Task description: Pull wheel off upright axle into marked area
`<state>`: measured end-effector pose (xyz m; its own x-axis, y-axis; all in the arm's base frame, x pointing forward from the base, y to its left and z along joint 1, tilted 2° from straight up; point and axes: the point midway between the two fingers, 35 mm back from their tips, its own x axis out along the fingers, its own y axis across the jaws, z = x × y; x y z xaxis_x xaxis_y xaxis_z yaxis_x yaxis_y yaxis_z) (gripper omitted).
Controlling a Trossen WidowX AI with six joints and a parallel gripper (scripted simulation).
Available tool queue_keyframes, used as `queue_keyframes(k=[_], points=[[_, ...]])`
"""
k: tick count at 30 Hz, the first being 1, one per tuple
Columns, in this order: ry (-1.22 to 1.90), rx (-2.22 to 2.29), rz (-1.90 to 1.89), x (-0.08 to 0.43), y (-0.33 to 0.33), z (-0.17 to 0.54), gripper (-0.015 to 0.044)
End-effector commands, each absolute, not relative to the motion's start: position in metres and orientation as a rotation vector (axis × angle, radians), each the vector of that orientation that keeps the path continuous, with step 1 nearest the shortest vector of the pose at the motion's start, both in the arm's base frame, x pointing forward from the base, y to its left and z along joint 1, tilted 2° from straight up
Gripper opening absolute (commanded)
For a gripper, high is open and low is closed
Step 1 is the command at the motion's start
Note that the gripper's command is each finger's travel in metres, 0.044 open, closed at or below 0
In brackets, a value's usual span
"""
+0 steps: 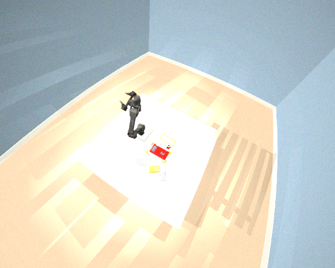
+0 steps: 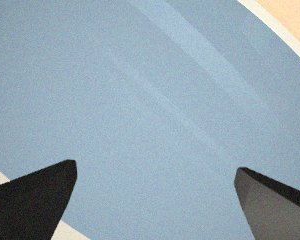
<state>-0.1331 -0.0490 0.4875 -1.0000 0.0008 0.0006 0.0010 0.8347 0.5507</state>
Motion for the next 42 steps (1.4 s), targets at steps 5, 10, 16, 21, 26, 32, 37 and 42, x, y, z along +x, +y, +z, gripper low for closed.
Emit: queue_keyframes(k=[5,10,16,21,26,32,37,42], points=[[-3.063,-0.164,-0.887,-0.141,-0.015,0.487,0.03],[-3.131,-0.401,-0.857,-0.144,0.036,0.482,0.03],[-3.203,-0.685,-0.794,-0.136,0.095,0.471,0.03],[-3.247,-0.91,-0.747,-0.122,0.138,0.458,0.03],[-3.265,-1.019,-0.76,-0.113,0.157,0.45,0.03],[-3.297,-1.239,-0.708,-0.09,0.194,0.435,0.03],[-3.32,-1.485,-0.599,-0.057,0.23,0.416,0.03],[-3.324,-1.726,-0.49,-0.019,0.259,0.395,0.03]])
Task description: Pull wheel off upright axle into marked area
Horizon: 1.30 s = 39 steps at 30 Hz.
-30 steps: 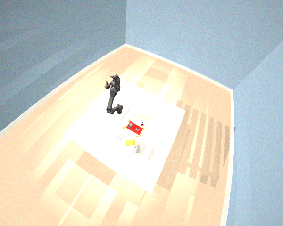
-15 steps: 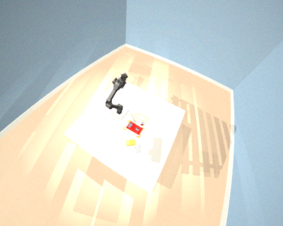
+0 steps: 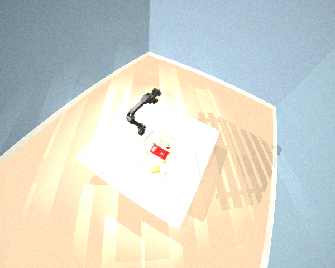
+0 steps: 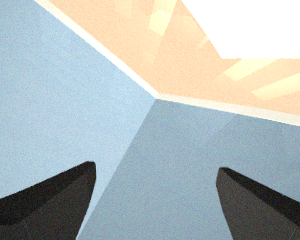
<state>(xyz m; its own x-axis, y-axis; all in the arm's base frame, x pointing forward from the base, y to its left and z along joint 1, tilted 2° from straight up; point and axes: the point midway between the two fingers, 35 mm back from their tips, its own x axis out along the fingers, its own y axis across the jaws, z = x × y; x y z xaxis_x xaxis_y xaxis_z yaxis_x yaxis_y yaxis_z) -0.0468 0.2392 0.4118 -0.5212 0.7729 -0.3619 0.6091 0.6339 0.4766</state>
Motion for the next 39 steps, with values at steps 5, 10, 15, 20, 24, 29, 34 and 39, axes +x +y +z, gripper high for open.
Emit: queue_keyframes(k=[5,10,15,20,24,29,34,39], points=[[2.069,1.224,0.239,0.022,0.278,0.371,0.03],[1.947,1.279,0.115,0.067,0.29,0.347,0.03],[1.827,1.319,-0.017,0.113,0.294,0.321,0.03],[1.714,1.342,-0.135,0.158,0.289,0.295,0.03],[1.642,1.348,-0.206,0.187,0.279,0.277,0.03],[1.552,1.348,-0.326,0.226,0.262,0.252,0.03],[1.463,1.337,-0.477,0.265,0.237,0.222,0.03],[1.386,1.314,-0.628,0.298,0.205,0.192,0.03]])
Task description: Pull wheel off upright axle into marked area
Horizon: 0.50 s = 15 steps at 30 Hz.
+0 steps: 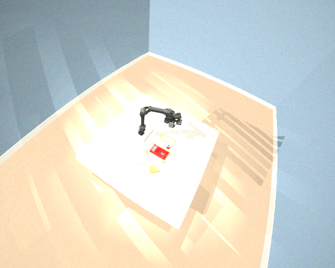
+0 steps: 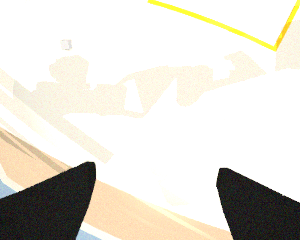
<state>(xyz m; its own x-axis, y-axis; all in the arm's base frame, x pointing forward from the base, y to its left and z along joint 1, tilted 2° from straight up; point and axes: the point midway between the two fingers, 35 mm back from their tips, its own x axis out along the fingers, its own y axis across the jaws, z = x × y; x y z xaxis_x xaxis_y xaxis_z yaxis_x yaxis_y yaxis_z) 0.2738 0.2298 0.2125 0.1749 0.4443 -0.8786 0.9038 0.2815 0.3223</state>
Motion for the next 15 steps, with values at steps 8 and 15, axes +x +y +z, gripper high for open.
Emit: queue_keyframes(k=[8,15], points=[[1.289,1.256,-0.868,0.338,0.143,0.145,0.03],[1.235,1.189,-1.069,0.357,0.083,0.106,0.03]])
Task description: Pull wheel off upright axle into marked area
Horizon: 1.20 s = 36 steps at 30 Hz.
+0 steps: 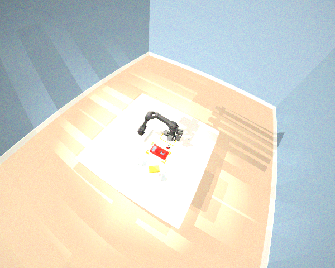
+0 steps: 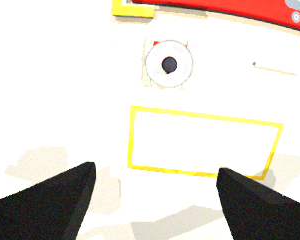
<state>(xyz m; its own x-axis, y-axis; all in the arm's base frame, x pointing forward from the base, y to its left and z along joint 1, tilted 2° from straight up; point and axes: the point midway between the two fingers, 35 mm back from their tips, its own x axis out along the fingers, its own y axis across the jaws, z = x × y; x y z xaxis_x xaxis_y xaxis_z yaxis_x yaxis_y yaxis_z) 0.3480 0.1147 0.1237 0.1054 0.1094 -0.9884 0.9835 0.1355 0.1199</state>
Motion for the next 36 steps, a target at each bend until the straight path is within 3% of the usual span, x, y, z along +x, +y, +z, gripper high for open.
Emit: queue_keyframes(k=[1,16,35,36], points=[[1.232,1.184,-1.083,0.358,0.079,0.103,0.03],[1.231,1.181,-1.088,0.352,0.07,0.099,0.03],[1.231,1.181,-1.088,0.357,0.073,0.027,0.03],[1.238,1.18,-1.096,0.356,0.073,0.03,0.0274]])
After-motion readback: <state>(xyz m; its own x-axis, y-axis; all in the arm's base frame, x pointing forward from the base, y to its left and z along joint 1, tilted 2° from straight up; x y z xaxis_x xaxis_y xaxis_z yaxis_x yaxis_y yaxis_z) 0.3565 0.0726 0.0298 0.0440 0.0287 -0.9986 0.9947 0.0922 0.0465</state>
